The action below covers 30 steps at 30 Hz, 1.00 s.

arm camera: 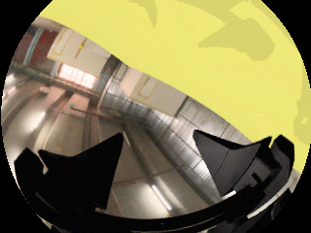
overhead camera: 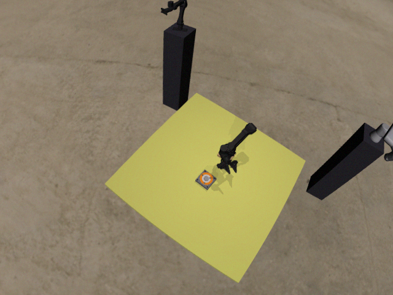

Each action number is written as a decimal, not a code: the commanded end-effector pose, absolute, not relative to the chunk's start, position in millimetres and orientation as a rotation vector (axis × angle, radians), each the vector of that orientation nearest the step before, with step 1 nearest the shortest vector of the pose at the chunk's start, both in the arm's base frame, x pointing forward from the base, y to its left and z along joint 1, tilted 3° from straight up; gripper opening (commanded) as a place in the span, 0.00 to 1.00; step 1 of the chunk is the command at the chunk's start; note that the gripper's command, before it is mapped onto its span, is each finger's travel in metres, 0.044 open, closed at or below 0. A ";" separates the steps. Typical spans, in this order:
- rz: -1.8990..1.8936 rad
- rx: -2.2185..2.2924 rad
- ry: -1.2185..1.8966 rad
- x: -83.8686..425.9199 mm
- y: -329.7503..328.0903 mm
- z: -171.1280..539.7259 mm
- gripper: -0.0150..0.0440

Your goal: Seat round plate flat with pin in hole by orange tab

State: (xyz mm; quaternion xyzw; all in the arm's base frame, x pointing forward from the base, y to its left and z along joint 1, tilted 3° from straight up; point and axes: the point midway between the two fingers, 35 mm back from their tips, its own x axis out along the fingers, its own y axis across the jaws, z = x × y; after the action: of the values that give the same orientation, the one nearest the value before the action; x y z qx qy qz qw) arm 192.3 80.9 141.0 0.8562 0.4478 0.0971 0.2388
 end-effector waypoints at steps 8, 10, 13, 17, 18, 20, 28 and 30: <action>0.077 2.028 0.981 255.9 53.9 141.6 0.58; 0.052 1.980 0.972 261.1 51.3 140.0 0.49; -0.052 1.749 0.967 279.3 41.0 131.3 0.35; -0.143 1.446 1.025 291.6 30.3 119.7 0.25; -0.154 1.397 1.039 292.7 28.7 118.0 0.25; -0.183 1.210 1.099 295.6 23.0 112.1 0.25; -0.149 0.498 1.397 292.4 2.3 101.5 0.25; -0.094 0.274 1.501 289.7 -4.2 102.7 0.25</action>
State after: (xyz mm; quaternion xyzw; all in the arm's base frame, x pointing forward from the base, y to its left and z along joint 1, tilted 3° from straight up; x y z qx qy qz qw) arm 296.7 22.7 117.6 0.5510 0.4809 -0.0773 0.6776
